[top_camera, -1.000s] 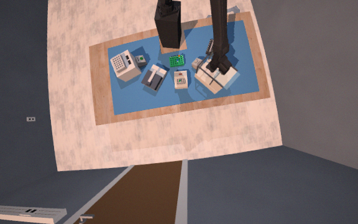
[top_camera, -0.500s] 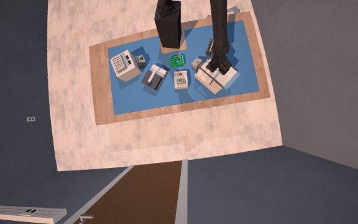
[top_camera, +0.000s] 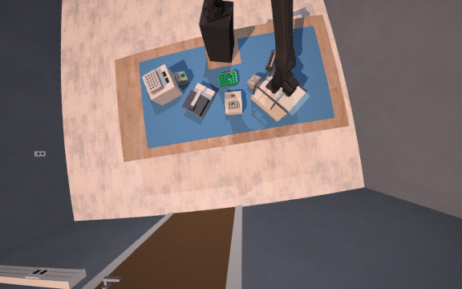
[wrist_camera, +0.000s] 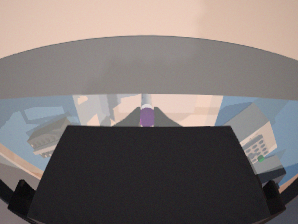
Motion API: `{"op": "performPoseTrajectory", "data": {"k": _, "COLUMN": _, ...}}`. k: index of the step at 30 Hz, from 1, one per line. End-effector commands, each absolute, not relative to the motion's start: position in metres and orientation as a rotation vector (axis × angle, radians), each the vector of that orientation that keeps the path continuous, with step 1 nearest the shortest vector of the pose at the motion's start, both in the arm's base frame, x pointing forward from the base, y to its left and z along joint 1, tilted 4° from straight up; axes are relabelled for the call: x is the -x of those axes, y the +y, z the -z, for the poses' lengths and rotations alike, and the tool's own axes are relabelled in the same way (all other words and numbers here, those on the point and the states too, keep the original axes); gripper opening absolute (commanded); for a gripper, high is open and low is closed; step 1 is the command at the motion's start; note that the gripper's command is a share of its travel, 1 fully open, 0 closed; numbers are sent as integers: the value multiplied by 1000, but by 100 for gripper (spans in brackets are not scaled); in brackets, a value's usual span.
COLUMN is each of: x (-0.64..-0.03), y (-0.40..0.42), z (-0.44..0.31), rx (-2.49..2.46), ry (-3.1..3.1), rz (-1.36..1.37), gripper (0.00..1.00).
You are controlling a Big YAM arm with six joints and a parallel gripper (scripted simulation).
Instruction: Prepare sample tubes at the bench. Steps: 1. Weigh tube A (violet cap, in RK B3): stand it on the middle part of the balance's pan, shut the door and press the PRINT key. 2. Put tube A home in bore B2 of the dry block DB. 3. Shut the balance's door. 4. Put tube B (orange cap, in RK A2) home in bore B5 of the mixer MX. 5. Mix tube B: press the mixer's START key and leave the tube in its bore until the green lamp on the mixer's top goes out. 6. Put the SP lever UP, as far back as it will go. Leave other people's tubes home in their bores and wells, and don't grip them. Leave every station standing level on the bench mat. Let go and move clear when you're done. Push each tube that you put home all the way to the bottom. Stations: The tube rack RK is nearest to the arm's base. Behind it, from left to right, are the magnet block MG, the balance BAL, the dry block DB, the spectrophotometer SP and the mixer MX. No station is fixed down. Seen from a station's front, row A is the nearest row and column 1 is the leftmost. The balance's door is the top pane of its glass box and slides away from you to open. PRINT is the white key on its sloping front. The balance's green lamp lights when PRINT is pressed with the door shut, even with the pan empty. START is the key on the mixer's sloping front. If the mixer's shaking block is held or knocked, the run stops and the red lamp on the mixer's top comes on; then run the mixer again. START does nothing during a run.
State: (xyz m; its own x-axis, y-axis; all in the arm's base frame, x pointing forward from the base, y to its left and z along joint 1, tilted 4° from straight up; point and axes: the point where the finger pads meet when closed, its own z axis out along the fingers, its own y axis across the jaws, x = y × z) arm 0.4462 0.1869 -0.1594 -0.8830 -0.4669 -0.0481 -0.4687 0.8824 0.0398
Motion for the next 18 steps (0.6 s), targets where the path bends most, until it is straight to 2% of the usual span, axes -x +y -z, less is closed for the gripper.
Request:
{"op": "performPoseTrajectory", "data": {"k": 1, "x": -469, "y": 201, "z": 149, "rx": 734, "ry": 2955, "rz": -85, "gripper": 9}}
{"op": "performPoseTrajectory", "data": {"k": 18, "x": -464, "y": 200, "z": 160, "rx": 738, "ry": 2974, "rz": -82, "gripper": 9}}
